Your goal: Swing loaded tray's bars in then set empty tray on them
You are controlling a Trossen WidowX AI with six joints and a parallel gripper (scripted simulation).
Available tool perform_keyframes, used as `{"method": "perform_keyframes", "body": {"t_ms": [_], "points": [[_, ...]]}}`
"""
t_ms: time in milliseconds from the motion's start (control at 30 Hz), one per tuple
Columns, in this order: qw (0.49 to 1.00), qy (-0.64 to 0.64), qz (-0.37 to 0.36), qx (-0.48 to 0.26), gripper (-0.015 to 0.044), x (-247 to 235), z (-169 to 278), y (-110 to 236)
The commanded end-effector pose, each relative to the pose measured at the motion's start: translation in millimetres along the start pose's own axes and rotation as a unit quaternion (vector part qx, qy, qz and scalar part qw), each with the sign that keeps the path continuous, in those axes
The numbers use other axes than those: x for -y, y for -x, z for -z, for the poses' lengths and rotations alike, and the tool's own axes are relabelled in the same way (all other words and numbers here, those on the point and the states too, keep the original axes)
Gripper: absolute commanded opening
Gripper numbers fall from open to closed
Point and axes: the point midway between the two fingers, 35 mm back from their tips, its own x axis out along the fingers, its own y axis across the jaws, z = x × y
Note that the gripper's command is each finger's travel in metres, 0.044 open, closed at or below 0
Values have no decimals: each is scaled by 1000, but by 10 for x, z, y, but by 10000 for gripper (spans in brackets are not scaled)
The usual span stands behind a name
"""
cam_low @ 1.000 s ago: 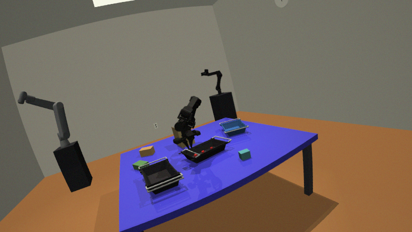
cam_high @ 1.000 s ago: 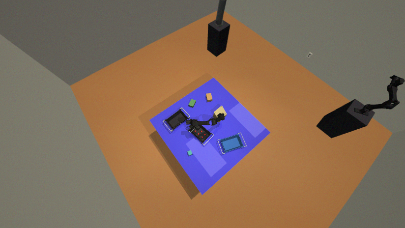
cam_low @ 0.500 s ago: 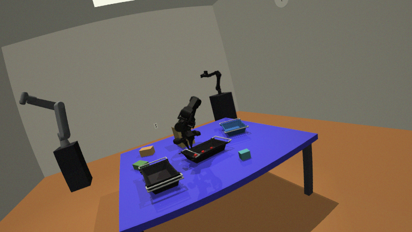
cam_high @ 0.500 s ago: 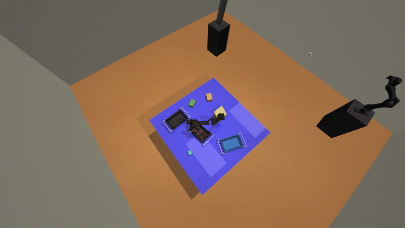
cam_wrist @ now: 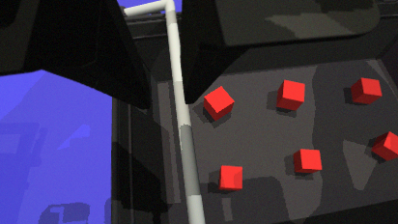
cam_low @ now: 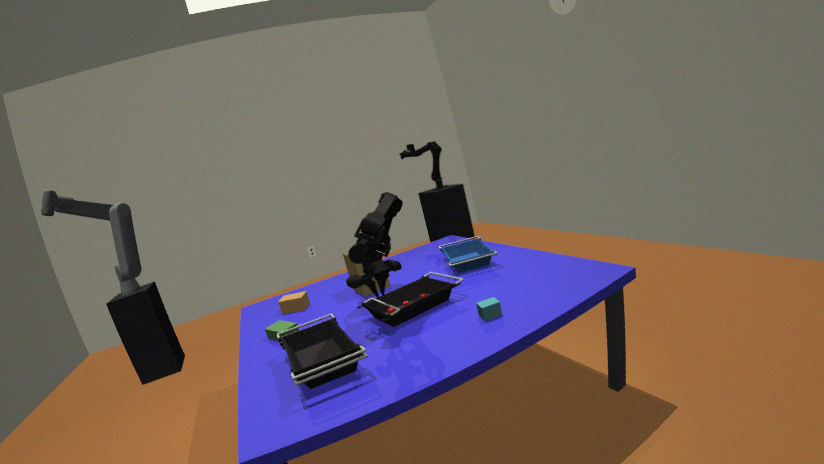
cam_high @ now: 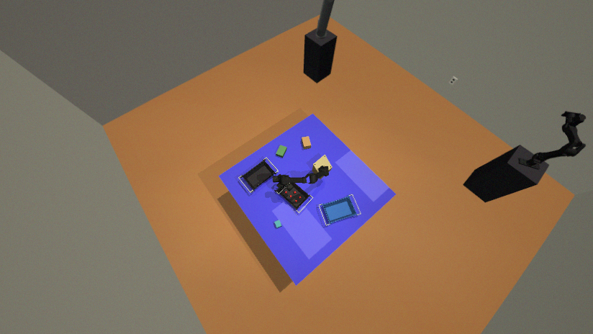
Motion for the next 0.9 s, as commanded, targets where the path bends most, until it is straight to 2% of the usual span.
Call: {"method": "perform_keyframes", "body": {"t_ms": [0,200,233,533,867], "points": [[1000,3,5,4,80,28,-26,256],[1000,4,6,4,80,-3,25,860],[1000,1,3,2,80,-28,-24,568],[1000,1,18,2,80,-1355,-411,328],[1000,8,6,1,80,-2603,-299,61]]}}
